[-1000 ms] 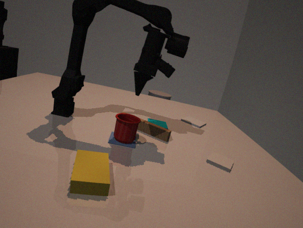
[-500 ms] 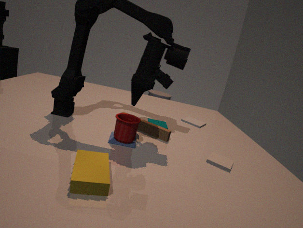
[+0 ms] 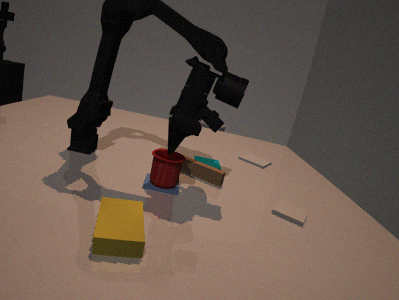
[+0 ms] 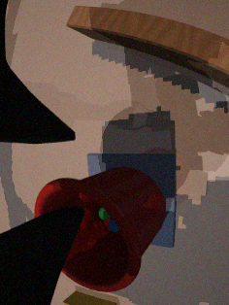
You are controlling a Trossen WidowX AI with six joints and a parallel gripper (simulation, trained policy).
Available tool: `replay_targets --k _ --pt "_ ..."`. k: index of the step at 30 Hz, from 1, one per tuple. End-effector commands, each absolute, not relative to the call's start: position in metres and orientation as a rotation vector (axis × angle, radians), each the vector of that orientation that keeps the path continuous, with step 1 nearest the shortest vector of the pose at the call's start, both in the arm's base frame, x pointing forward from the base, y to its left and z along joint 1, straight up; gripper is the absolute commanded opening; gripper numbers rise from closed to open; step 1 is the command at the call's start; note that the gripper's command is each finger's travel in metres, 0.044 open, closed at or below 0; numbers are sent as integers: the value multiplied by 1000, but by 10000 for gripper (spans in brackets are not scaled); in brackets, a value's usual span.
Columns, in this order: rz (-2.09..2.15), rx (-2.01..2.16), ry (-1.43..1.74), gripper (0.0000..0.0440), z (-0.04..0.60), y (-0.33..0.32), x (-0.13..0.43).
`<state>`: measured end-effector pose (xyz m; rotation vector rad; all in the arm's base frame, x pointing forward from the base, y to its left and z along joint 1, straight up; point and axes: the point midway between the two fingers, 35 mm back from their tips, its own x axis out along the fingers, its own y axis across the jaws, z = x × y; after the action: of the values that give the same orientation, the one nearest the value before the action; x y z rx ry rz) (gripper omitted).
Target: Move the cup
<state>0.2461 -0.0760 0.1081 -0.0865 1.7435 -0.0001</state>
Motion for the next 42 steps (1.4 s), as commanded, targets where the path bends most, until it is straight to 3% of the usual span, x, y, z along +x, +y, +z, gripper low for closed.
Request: replay_targets --k 1,13,21,42 --pt "32 -108 1758 175 98 -79 243" --pt "190 -195 1773 173 67 -82 237" --pt "304 -285 1764 3 58 -84 236" --pt "454 -469 1616 2 105 -78 258"
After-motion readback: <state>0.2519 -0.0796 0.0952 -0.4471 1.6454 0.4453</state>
